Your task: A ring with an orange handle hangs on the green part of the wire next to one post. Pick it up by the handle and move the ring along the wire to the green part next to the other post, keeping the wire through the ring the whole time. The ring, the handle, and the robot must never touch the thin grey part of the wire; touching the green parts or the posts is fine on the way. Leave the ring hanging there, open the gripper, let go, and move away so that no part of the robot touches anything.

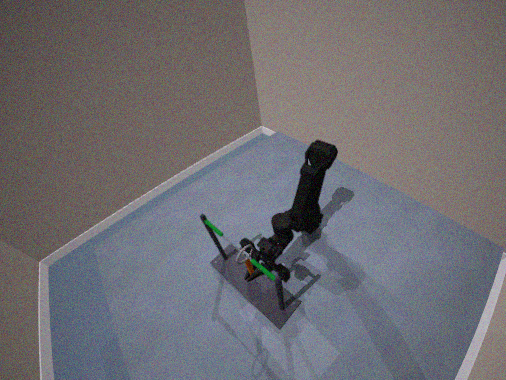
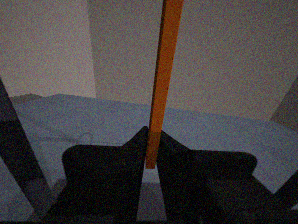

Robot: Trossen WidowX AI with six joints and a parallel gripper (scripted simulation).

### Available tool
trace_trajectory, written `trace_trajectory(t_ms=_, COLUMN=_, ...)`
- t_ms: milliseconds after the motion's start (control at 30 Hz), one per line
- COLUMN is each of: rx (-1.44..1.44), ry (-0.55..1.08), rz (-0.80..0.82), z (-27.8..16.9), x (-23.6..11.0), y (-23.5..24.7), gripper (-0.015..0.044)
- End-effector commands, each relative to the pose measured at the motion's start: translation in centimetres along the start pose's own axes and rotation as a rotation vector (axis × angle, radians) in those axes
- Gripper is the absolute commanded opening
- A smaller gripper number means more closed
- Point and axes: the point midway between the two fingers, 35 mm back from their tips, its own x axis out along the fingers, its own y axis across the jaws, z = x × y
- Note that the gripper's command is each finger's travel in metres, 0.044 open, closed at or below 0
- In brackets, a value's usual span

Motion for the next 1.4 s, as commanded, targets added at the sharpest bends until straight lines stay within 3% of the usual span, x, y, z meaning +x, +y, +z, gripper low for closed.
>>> trace_trajectory(t_ms=0, rx=0.007, ry=-0.002, rz=-0.004, z=0.0, x=0.0, y=0.4, gripper=-0.015)
trace_trajectory(t_ms=1100, rx=0.012, ry=-0.006, rz=-0.004, z=0.0, x=0.0, y=3.7, gripper=-0.015)
trace_trajectory(t_ms=1367, rx=0.014, ry=0.055, rz=-0.003, z=0.1, x=-0.7, y=4.1, gripper=-0.015)
